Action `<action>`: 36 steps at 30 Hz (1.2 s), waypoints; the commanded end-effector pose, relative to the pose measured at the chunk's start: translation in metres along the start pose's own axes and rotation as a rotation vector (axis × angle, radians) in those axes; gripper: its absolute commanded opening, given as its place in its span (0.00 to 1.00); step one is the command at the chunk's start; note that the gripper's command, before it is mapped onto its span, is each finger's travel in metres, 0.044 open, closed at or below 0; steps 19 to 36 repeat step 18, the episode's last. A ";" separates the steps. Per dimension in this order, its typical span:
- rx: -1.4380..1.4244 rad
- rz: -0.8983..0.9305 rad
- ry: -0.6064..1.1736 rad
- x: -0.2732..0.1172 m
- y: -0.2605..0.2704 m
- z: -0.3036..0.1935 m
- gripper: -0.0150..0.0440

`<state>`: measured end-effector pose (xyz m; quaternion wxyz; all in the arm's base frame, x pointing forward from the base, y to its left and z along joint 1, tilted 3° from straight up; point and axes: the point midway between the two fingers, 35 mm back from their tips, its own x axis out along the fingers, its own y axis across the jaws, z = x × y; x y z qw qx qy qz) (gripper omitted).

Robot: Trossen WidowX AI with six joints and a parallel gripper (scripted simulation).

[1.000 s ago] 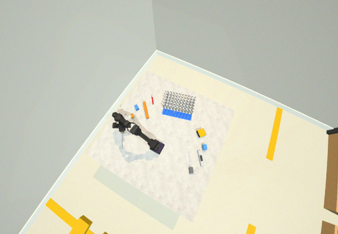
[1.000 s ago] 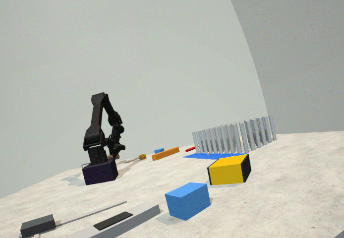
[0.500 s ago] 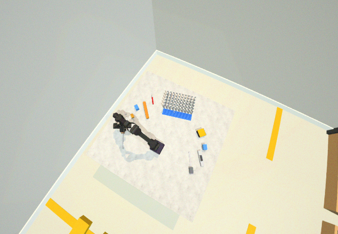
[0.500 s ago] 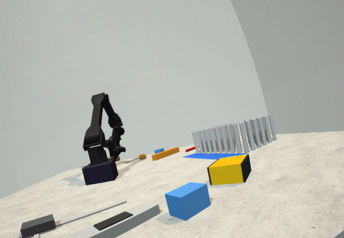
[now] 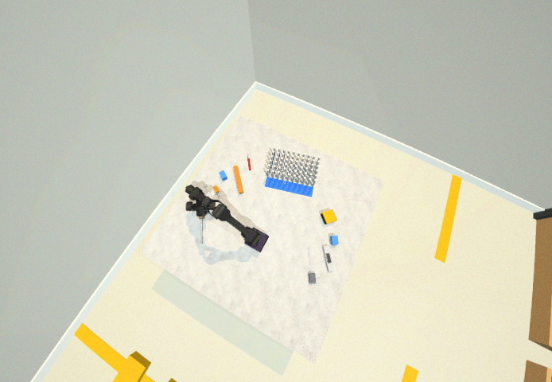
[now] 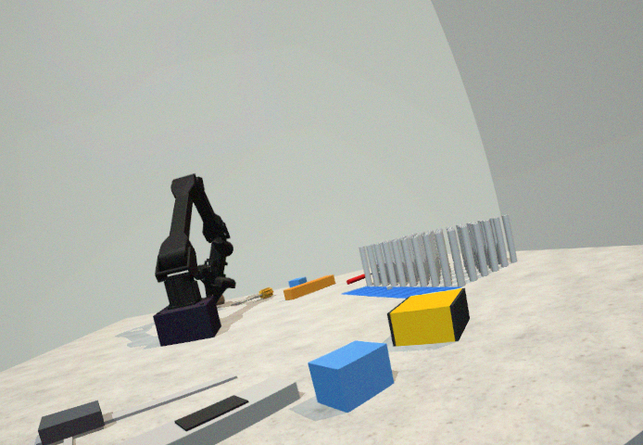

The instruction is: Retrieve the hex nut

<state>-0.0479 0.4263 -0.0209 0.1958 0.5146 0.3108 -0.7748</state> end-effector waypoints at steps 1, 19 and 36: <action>0.005 -0.001 -0.007 0.004 0.002 0.001 0.25; 0.000 0.000 0.000 0.001 0.000 0.000 1.00; 0.000 0.000 0.000 0.001 0.000 0.000 1.00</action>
